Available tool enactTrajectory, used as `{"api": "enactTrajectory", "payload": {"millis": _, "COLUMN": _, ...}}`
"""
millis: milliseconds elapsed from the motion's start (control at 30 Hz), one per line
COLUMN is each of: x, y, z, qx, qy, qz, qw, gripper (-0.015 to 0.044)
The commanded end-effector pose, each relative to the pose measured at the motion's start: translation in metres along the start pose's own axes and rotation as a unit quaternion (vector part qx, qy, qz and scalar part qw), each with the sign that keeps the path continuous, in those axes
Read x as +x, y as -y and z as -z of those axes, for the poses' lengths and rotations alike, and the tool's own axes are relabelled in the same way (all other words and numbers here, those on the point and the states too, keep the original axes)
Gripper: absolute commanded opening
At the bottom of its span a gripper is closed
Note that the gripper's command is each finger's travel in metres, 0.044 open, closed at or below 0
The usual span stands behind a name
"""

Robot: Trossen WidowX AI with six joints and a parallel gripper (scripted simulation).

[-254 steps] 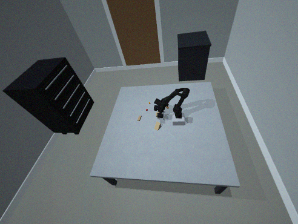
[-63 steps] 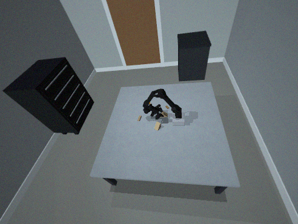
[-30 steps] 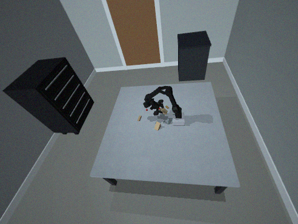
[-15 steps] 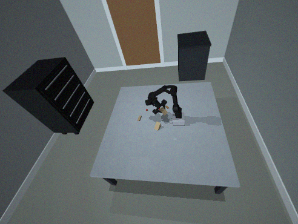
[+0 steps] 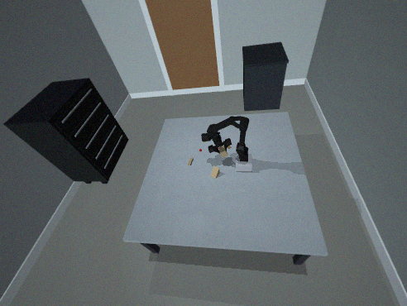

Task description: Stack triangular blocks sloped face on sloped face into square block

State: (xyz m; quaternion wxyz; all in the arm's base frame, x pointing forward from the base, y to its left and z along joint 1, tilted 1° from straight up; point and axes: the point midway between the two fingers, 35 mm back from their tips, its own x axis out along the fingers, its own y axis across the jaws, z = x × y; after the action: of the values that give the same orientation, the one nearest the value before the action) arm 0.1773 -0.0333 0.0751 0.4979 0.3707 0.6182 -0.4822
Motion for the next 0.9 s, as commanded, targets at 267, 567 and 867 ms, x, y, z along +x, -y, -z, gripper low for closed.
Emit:
{"api": "enactTrajectory", "payload": {"millis": 267, "x": 0.0010, "y": 0.0042, "z": 0.0016, "qx": 0.188, "qy": 0.002, "qz": -0.070, "qw": 0.980, "gripper": 0.0000}}
{"api": "enactTrajectory", "payload": {"millis": 567, "x": 0.0014, "y": 0.0054, "z": 0.0017, "qx": 0.325, "qy": -0.010, "qz": -0.122, "qw": 0.938, "gripper": 0.0000}}
{"api": "enactTrajectory", "payload": {"millis": 867, "x": 0.0012, "y": 0.0051, "z": 0.0019, "qx": 0.361, "qy": -0.015, "qz": -0.136, "qw": 0.923, "gripper": 0.0000}}
